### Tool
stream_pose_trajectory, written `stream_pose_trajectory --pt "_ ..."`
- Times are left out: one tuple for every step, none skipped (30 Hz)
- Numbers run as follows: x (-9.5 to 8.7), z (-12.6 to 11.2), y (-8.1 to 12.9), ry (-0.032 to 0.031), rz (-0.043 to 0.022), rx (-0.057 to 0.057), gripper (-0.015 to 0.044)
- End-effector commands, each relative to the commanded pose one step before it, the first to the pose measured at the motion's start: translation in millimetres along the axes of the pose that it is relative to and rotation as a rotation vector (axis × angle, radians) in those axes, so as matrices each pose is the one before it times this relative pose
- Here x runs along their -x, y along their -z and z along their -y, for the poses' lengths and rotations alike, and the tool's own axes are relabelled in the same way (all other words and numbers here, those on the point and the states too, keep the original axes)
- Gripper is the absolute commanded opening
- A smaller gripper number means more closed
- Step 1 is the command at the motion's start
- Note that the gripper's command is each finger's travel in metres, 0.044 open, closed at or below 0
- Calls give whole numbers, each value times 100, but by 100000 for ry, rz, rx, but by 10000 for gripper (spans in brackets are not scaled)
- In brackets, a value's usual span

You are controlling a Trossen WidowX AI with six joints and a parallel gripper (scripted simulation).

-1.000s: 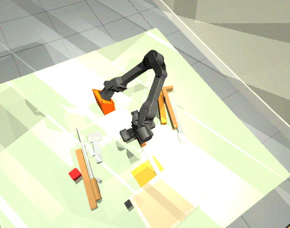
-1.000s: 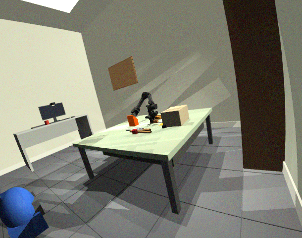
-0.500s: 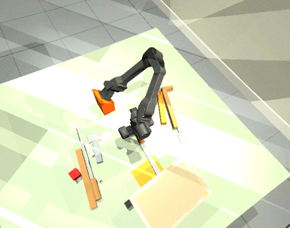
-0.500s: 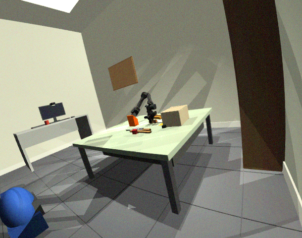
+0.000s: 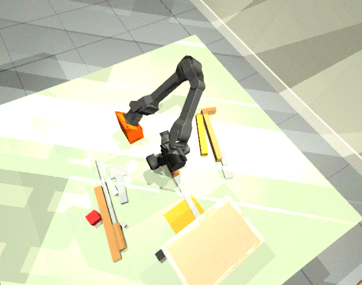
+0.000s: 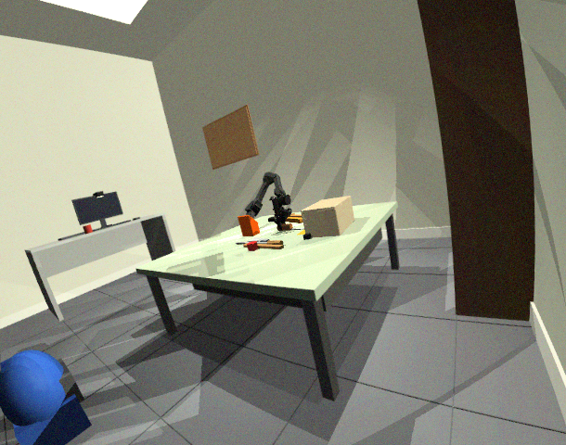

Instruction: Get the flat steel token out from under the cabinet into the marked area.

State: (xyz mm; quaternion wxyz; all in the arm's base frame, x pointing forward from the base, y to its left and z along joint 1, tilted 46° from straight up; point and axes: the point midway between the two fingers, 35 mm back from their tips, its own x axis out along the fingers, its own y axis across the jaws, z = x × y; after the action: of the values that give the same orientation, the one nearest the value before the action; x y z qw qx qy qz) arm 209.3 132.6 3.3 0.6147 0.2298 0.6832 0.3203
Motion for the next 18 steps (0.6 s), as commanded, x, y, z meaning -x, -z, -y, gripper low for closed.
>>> stream_pose_trajectory --pt "-80 31 784 38 -401 -68 0" --pt "-3 -7 124 0 -6 -6 0" --pt "-3 -7 124 0 -6 -6 0" --pt "-4 -9 125 -1 -6 -6 0" --pt "-4 -9 125 -1 -6 -6 0" --pt "-5 -14 126 -1 -6 -6 0" --pt "-4 -15 84 -1 -4 -4 0" --pt "21 -6 -140 -4 84 26 0" --pt "38 -15 -199 -5 151 58 0" --pt "40 -39 -156 -3 157 14 0" --pt "5 -35 0 1 -5 -127 0" --pt "8 -52 0 2 -8 -189 0" --pt "5 -32 0 1 -5 -418 0" --pt "5 -36 0 1 -5 -537 0" --pt "6 -41 1 1 -6 -604 0" --pt "6 -40 1 1 -6 -644 0" --pt "6 -43 1 1 -6 -629 0" --pt "6 -43 2 1 -6 -637 0"
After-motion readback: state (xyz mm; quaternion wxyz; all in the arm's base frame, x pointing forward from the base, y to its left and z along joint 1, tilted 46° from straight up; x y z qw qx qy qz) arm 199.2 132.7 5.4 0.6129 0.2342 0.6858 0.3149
